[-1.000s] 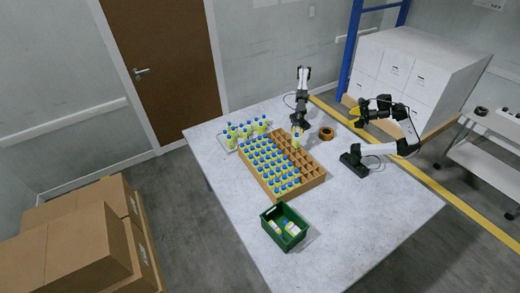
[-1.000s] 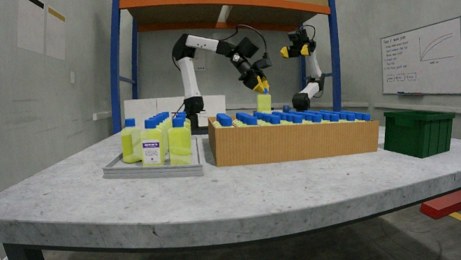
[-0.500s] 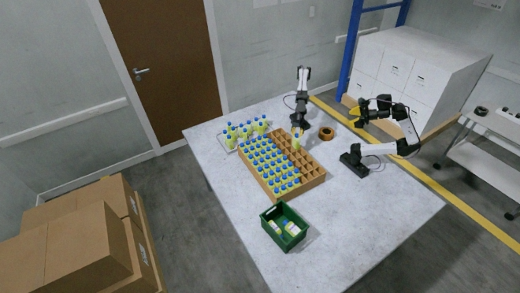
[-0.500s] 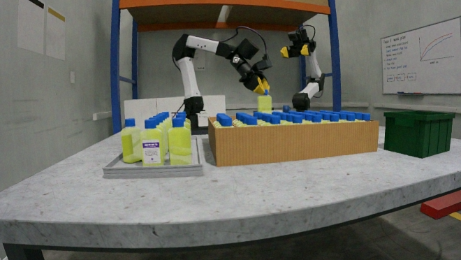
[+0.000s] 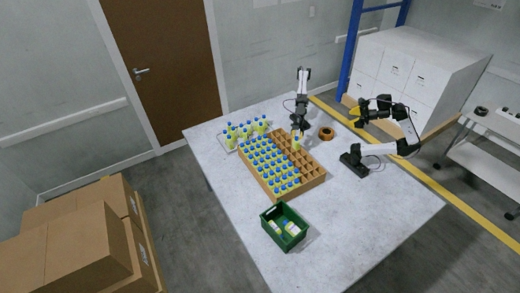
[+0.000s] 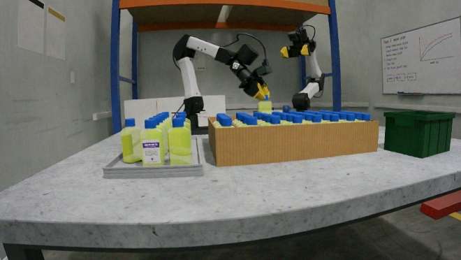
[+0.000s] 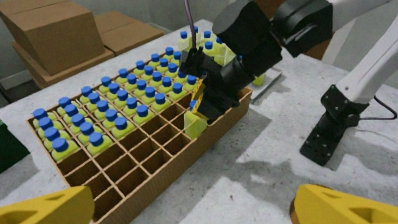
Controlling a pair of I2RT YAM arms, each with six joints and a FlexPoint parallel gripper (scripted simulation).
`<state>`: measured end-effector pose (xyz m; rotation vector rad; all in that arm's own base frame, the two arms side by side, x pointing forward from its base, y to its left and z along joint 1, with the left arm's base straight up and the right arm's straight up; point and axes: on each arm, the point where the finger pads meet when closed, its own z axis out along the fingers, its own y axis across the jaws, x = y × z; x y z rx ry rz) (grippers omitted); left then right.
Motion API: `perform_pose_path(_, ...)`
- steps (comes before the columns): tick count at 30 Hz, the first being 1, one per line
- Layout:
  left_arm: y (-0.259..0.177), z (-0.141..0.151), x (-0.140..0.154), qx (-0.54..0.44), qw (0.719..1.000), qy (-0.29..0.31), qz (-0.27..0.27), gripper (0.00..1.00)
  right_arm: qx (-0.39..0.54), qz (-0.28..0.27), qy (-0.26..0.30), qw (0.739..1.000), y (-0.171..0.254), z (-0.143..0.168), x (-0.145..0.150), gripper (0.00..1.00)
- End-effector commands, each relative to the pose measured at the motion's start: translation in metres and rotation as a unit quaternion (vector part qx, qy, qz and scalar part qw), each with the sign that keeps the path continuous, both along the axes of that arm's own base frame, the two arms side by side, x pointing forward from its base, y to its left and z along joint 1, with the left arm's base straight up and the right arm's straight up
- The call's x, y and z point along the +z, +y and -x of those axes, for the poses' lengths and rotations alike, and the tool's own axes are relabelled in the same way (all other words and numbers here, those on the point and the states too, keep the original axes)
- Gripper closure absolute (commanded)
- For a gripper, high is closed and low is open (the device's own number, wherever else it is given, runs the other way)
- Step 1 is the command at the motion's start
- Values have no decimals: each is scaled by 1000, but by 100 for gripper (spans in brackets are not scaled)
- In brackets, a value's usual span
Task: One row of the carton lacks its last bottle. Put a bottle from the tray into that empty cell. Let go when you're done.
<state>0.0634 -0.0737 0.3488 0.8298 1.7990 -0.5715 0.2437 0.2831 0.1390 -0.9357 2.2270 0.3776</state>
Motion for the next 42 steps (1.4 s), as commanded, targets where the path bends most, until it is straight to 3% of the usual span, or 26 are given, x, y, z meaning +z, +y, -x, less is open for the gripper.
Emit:
perform_pose_path(1, -1, 0, 3, 0, 1000, -3, 2, 0, 7, -18, -13, 1000, 8, -3, -3, 85)
perform_pose_path(25, -1, 0, 3, 0, 1000, -3, 2, 0, 8, -14, -8, 1000, 8, 0, -56, 85)
perform_pose_path(29, -1, 0, 3, 0, 1000, -3, 2, 0, 9, -16, -13, 1000, 8, -3, -44, 85)
perform_pose_path(34, -1, 0, 3, 0, 1000, -3, 2, 0, 7, -30, -23, 999, 11, -7, -32, 30)
perform_pose_path(35, -1, 0, 3, 0, 1000, -3, 2, 0, 7, -33, -26, 999, 12, -8, -30, 26)
perform_pose_path(36, -1, 0, 3, 0, 1000, -3, 2, 0, 7, -28, -20, 999, 9, -5, -34, 15)
perform_pose_path(42, -3, 0, 1, -3, 1000, -7, 4, 0, -1, -11, -10, 1000, -12, 13, -32, 14)
